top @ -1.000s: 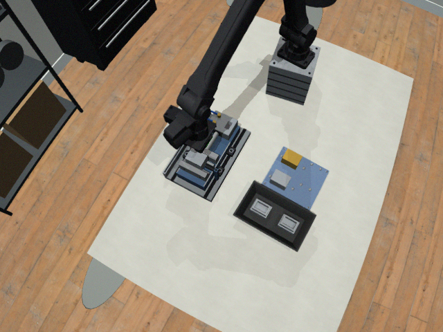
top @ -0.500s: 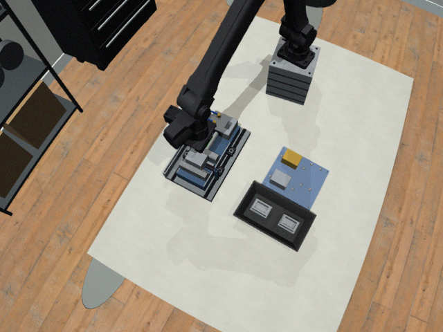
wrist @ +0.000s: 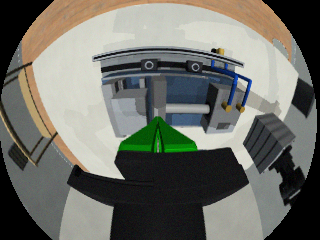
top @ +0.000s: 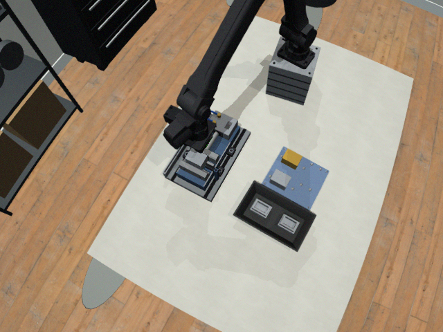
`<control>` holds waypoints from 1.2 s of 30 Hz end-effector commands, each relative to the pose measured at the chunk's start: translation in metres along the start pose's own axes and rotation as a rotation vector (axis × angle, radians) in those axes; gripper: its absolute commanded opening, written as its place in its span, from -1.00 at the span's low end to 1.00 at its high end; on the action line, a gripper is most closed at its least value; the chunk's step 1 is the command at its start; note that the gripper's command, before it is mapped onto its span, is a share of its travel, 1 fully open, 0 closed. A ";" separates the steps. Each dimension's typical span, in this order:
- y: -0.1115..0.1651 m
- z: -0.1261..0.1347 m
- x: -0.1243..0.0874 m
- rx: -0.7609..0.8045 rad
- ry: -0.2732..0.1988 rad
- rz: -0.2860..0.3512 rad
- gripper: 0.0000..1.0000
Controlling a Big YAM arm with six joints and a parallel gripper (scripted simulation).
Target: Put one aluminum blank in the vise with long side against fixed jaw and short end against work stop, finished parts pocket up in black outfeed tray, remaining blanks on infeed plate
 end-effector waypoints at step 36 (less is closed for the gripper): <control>-0.009 0.009 0.001 -0.007 -0.004 -0.007 -1.00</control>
Point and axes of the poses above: the point where the finger pads meet when closed, its own x axis out along the fingers, its own z axis across the jaws, y = z × x, the point moved 2 cm from there along -x, back along the fingers, and after that the axes turned 14 degrees about -x, right-handed, at the moved point
